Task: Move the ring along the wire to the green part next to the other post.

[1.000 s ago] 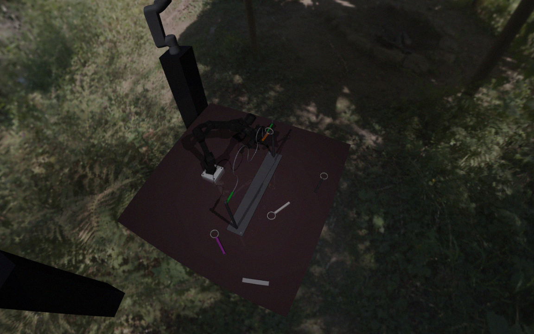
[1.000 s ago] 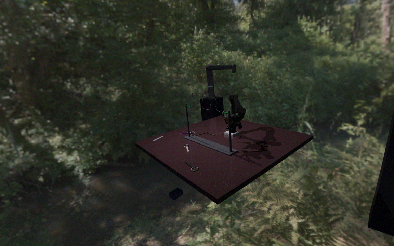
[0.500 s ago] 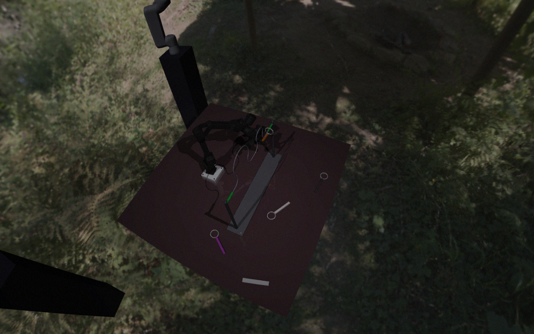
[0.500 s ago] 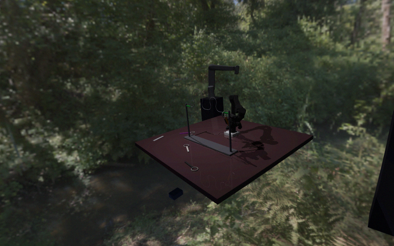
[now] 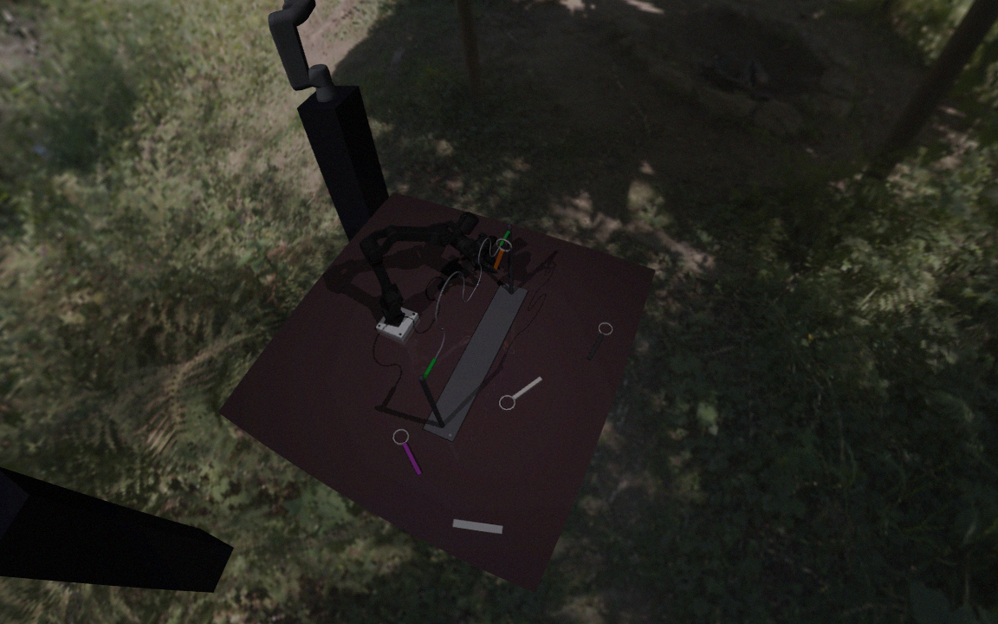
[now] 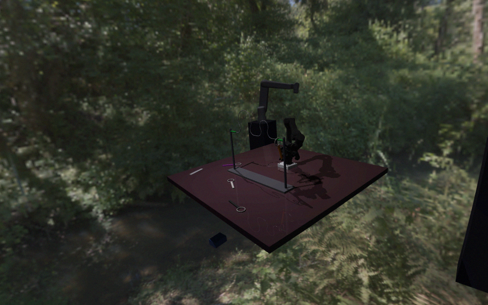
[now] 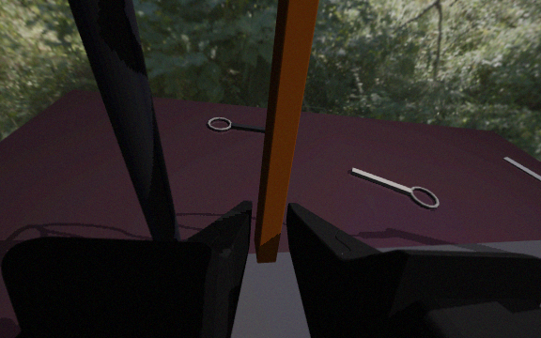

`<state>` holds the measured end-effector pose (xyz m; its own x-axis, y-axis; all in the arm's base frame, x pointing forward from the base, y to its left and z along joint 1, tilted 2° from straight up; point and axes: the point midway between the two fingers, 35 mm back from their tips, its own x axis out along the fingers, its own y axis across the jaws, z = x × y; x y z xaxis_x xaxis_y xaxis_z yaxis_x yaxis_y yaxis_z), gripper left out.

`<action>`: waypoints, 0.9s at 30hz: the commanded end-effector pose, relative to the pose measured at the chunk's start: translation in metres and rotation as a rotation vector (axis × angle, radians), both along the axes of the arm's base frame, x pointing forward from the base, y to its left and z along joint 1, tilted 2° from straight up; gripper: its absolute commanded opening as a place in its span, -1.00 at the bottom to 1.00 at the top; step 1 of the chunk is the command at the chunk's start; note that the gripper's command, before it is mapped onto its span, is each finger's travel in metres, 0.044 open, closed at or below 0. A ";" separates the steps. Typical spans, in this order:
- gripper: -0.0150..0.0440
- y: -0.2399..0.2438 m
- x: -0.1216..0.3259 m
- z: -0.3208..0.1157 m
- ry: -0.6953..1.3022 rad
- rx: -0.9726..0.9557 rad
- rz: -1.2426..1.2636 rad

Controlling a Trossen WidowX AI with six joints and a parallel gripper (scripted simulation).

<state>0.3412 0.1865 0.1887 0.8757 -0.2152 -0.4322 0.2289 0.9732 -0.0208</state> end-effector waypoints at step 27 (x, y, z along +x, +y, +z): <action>0.05 0.010 -0.043 0.021 0.000 0.004 -0.006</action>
<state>0.2981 0.1976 0.2084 0.8736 -0.2155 -0.4363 0.2301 0.9730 -0.0198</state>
